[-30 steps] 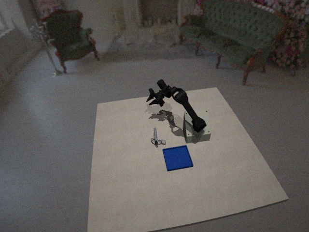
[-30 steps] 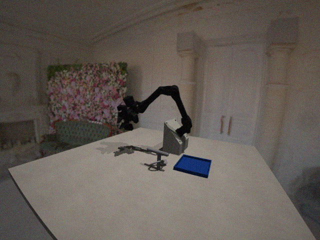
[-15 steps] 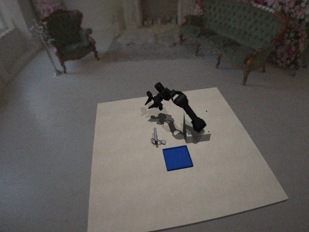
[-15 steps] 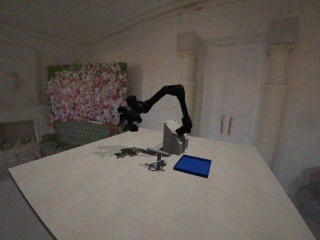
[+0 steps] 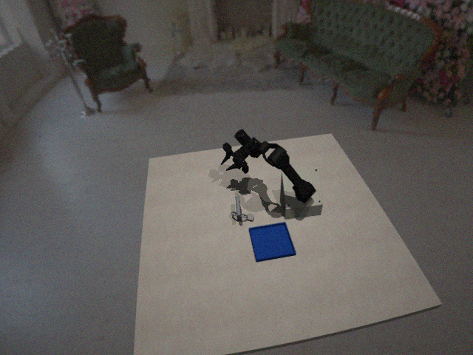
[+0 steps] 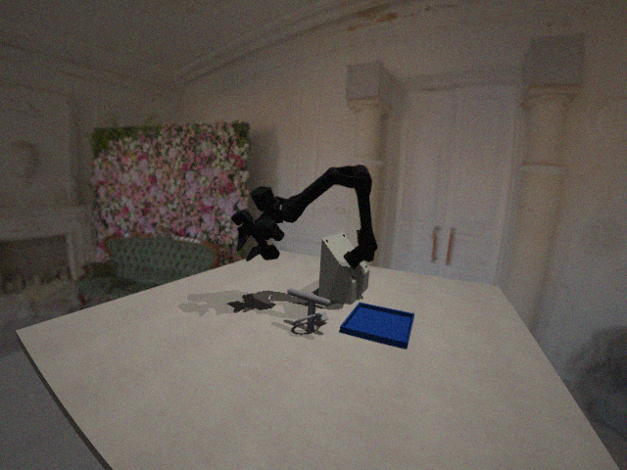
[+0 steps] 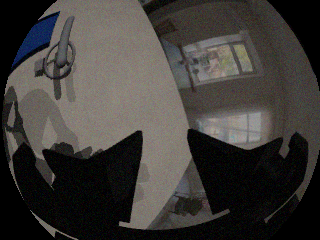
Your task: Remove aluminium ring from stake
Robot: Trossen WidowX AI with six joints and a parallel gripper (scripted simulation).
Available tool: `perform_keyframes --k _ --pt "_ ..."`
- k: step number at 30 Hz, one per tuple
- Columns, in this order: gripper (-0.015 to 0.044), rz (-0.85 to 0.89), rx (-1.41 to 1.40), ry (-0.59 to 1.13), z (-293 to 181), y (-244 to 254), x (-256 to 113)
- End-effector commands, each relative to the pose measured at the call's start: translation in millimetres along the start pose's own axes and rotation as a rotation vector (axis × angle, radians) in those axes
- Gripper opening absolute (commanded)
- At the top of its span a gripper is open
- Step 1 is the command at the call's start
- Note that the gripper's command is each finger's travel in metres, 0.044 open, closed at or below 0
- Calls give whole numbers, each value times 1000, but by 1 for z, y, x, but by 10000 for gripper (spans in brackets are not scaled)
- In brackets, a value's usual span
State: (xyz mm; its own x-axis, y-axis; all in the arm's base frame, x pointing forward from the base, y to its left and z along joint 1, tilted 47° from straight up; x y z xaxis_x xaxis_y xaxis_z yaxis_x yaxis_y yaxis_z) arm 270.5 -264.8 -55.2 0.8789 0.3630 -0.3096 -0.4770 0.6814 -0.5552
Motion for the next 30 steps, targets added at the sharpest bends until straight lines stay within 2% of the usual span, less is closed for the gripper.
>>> perform_keyframes --k 1,30 --pt "200 19 66 13 11 1 4" --pt "200 83 490 124 86 8 19"
Point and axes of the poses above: the point midway between the two fingers, 35 mm back from their tips, its own x axis out along the fingers, its own y axis across the jaws, z = x × y, the point moved 7 cm from there along -x, back along the fingers, and after that the axes turned 14 degrees about -x, right-handed, at the moved point
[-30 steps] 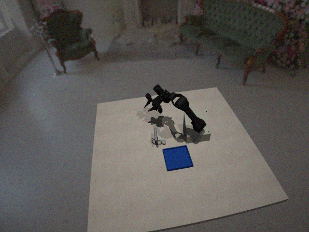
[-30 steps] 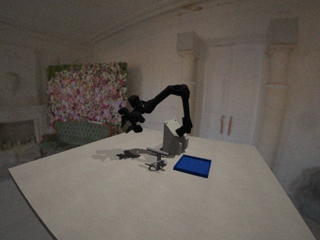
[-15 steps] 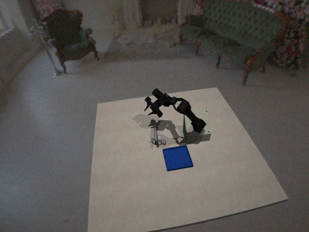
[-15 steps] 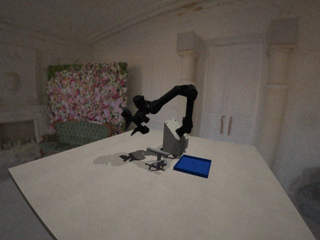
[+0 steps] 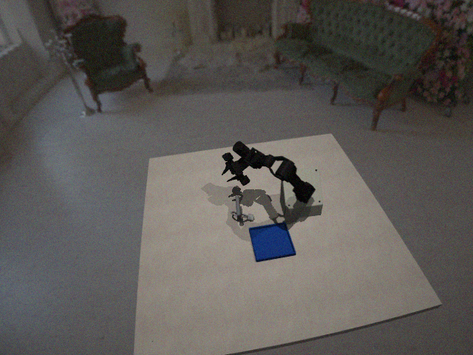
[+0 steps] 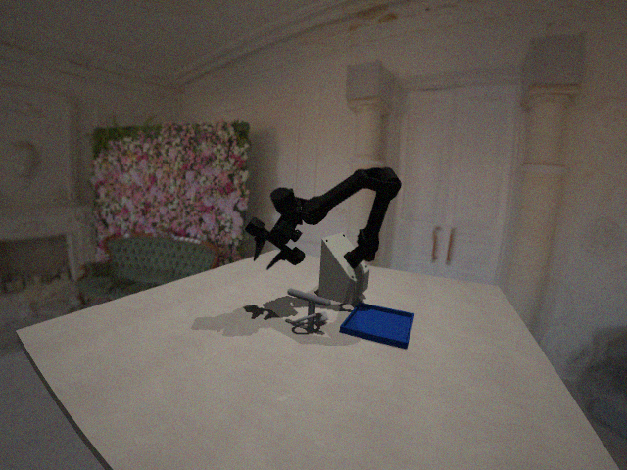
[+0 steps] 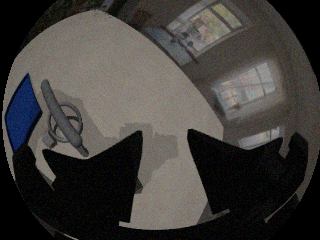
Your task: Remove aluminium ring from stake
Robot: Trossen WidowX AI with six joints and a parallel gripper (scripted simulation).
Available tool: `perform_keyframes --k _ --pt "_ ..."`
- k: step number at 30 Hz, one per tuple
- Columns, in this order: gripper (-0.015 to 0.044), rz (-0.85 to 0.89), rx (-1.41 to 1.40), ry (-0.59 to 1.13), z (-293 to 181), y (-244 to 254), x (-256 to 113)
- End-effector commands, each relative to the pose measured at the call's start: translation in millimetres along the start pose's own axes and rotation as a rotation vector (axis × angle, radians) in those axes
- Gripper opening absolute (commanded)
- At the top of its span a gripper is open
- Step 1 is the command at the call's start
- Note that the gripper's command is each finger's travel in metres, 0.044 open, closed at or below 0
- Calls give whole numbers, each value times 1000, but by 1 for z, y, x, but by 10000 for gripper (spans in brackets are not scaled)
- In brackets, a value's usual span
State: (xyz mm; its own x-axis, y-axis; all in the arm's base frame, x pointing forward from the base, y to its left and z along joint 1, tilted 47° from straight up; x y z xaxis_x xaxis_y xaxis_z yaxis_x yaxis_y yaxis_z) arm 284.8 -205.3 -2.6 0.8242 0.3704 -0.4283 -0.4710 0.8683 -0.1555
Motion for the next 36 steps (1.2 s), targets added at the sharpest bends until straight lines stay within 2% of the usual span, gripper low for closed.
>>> perform_keyframes --k 1,6,23,27,36 --pt "200 6 64 19 7 7 1" --pt "200 3 147 49 15 18 -2" --pt "200 -44 612 247 34 104 -21" --pt "200 -66 706 246 44 111 -23" --pt "200 88 873 296 60 174 -8"
Point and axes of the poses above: the point midway between the two fingers, 35 mm back from their tips, its own x axis out along the fingers, its own y axis across the jaws, z = x × y, the point moved 7 cm from there along -x, back along the fingers, and after that the axes turned 14 degrees about -x, right-handed, at the moved point
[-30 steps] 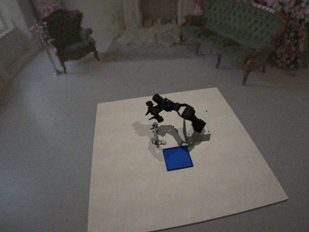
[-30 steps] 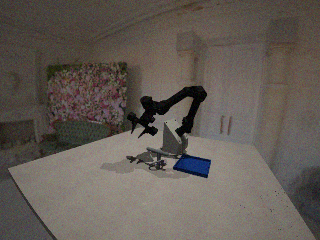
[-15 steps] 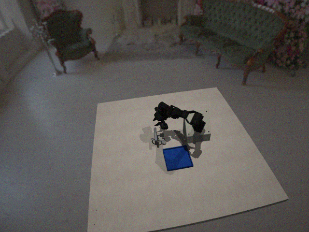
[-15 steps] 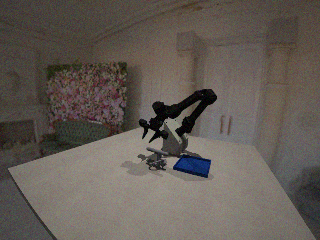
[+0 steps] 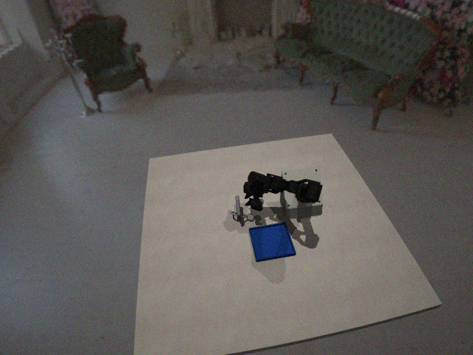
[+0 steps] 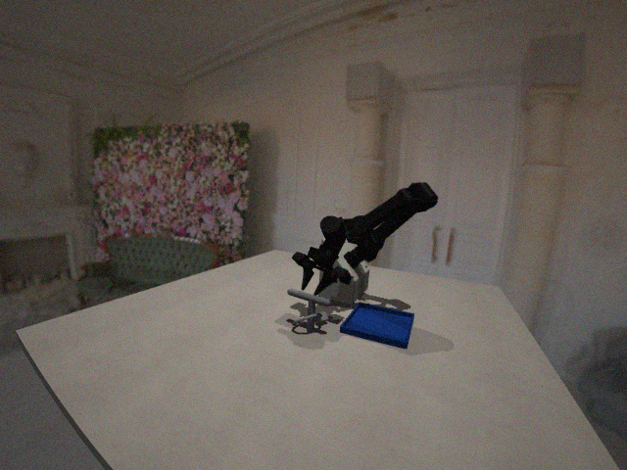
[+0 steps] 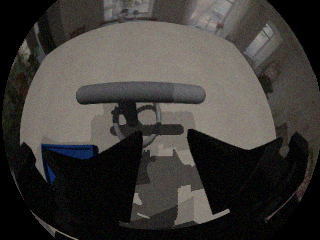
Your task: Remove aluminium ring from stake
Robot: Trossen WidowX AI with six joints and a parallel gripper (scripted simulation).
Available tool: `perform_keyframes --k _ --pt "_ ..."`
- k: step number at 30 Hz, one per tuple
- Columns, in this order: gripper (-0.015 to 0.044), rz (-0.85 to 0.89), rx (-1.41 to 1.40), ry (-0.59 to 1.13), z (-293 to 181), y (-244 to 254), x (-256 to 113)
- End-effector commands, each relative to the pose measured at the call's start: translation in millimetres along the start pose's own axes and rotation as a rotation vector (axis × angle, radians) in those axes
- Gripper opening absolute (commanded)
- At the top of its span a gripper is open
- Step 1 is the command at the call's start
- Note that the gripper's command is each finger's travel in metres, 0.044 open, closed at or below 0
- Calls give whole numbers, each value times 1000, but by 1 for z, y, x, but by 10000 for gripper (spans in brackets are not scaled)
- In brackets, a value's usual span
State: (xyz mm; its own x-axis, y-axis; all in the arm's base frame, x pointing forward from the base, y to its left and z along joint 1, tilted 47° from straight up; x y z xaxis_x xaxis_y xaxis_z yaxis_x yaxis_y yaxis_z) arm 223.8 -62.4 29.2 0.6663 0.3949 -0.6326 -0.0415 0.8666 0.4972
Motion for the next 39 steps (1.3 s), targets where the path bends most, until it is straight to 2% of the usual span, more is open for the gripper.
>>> perform_keyframes --k 1,5,39 --pt "200 66 82 69 -20 29 7" --pt "200 106 129 117 -34 46 10" --pt "200 107 130 117 -39 51 54"
Point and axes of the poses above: the point midway between the two fingers, 35 mm back from their tips, its own x axis out along the fingers, its own y axis across the jaws, z = x × y, the point moved 7 cm from there along -x, back along the fingers, and after that the axes turned 14 degrees about -x, right-handed, at the moved point
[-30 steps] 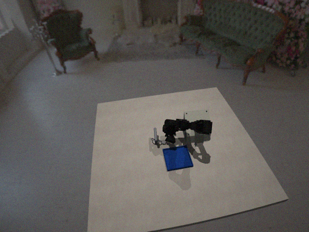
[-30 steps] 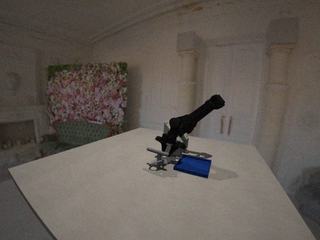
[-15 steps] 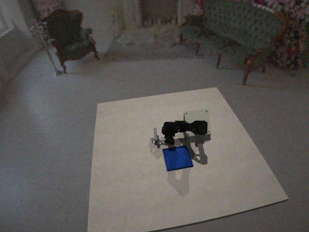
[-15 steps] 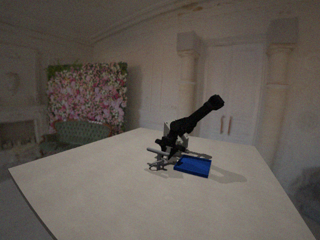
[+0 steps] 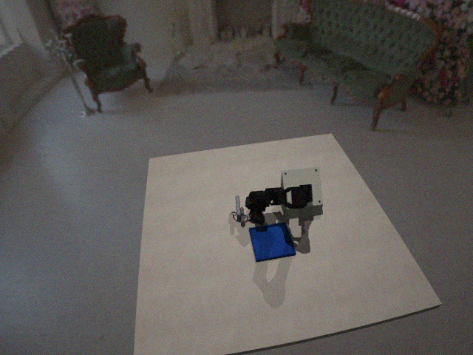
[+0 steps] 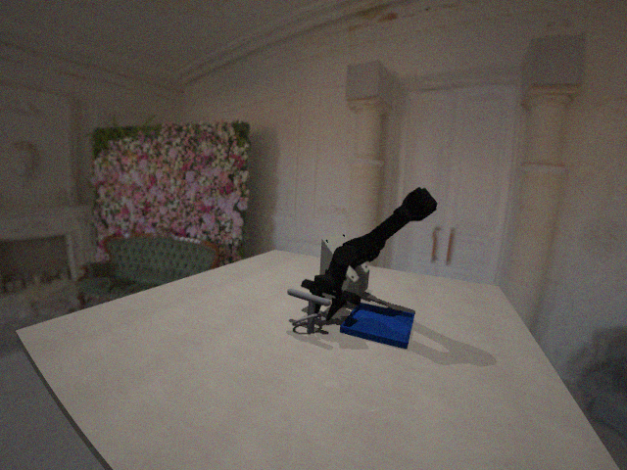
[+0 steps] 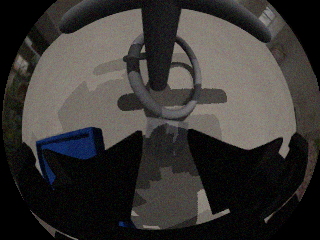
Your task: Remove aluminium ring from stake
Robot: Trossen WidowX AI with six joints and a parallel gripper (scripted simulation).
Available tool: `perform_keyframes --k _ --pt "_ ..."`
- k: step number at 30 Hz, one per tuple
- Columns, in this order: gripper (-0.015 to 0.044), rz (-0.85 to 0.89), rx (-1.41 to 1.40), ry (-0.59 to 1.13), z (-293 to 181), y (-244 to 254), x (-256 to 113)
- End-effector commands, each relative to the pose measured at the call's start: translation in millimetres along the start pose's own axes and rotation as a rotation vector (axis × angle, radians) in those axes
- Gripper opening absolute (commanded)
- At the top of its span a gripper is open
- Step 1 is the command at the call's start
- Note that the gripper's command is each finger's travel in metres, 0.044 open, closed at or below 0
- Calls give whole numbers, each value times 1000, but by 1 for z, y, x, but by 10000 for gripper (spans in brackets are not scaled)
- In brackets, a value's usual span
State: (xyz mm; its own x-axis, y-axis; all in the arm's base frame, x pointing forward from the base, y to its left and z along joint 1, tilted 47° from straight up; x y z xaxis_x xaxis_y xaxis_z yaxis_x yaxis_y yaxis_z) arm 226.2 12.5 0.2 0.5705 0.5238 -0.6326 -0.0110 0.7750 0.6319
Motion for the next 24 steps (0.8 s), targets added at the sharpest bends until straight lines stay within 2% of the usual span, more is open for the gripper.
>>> perform_keyframes --k 1,24 --pt "200 -1 5 -2 0 0 5" --pt "47 0 0 0 0 0 1"
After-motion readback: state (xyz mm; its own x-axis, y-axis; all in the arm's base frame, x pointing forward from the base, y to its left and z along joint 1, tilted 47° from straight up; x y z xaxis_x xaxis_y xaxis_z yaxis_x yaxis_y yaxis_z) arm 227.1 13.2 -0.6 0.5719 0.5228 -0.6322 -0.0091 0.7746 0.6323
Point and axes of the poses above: the point midway between the two fingers, 35 mm back from their tips, its own x axis out along the fingers, its own y axis across the jaws, z = x × y, the point moved 7 cm from there along -x, back along the fingers, and after that the axes turned 14 degrees about -x, right-handed, at the moved point
